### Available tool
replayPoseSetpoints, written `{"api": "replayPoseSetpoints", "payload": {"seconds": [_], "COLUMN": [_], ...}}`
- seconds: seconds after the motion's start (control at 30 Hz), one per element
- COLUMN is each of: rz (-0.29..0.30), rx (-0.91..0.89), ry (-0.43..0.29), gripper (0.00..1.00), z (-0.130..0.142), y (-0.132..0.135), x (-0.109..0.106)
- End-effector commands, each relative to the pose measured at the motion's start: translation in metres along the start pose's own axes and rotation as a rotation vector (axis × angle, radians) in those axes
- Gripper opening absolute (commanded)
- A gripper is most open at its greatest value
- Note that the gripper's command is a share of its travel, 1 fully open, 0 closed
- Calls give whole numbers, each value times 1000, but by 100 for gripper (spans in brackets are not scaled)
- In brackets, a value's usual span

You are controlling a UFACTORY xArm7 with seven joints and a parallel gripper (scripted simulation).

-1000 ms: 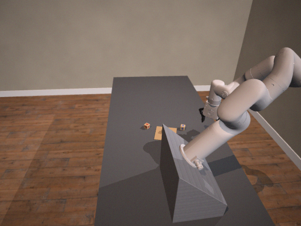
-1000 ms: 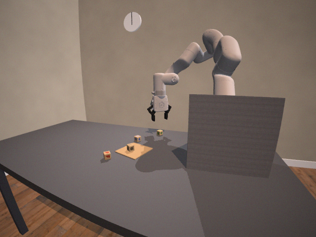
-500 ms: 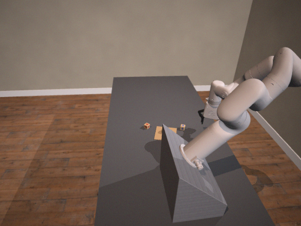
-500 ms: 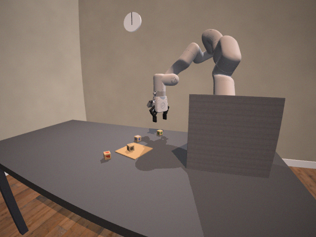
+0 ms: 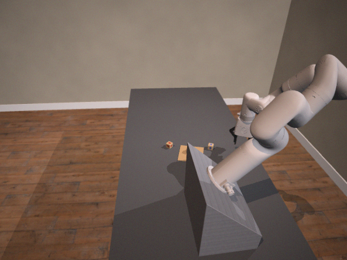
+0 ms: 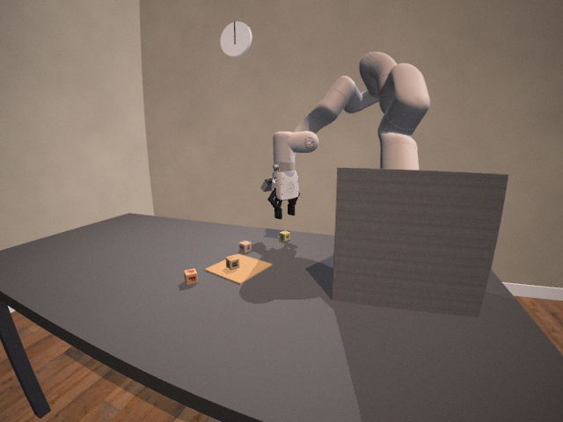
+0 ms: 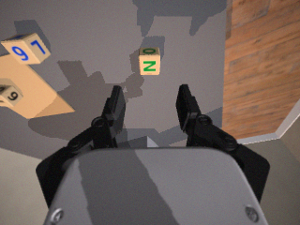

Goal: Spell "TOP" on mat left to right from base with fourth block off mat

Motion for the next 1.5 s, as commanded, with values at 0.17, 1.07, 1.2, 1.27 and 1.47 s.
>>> {"api": "replayPoseSetpoints", "payload": {"seconds": [0.17, 1.07, 1.2, 1.27, 1.47], "rz": [-1, -1, -1, -1, -1], "rx": [-1, -1, -1, -1, -1], "ry": [3, 3, 3, 3, 3], "gripper": [69, 69, 69, 69, 69], "z": [-1, -1, -1, -1, -1], "y": [-1, -1, -1, -1, 0], "x": [-1, 1, 4, 4, 11]}}
Point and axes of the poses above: the point where the finger pads meet when closed, its own x axis out along the fingers, its own y axis across the jaws, z = x × y, the point moved 9 cm from there along -x, back along the fingers, and after that the axes turned 7 degrees about -x, right-handed, at the moved point
